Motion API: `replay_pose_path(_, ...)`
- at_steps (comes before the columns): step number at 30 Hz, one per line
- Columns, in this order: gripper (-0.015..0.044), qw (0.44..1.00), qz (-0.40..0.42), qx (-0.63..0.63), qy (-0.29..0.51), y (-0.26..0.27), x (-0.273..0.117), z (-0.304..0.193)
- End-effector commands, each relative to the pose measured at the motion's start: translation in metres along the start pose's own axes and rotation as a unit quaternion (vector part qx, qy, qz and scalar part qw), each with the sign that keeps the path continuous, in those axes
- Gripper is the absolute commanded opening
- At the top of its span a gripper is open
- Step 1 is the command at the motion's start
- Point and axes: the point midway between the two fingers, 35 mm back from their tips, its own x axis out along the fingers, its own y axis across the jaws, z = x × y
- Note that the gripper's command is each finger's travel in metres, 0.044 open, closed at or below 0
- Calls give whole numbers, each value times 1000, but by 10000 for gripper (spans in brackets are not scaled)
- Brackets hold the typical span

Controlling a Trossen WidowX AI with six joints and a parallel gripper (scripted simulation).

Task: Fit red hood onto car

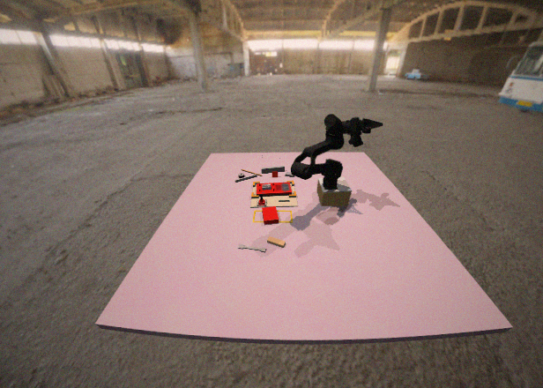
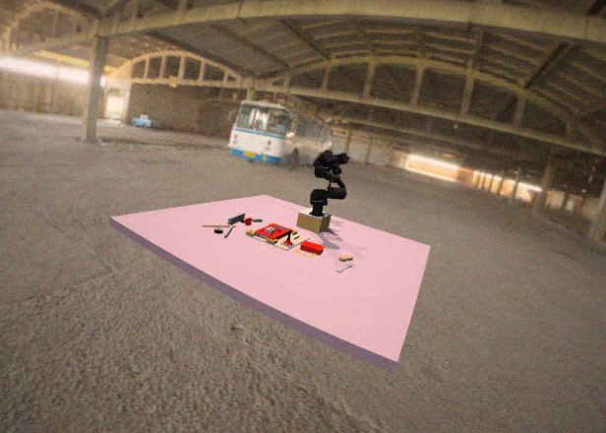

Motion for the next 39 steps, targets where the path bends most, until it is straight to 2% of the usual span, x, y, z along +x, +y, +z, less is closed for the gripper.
replay_pose_path(1, 26, 1000, -3, -1, 1, -1, 0, -1)
replay_pose_path(9, 236, 989, -120, -63, 65, -54, -14, -33)
replay_pose_path(17, 440, 951, -249, -104, 152, -109, -53, -65)
replay_pose_path(29, 440, 844, -422, -164, 287, -168, -147, -98)
replay_pose_path(39, 440, 743, -528, -180, 369, -184, -226, -104)
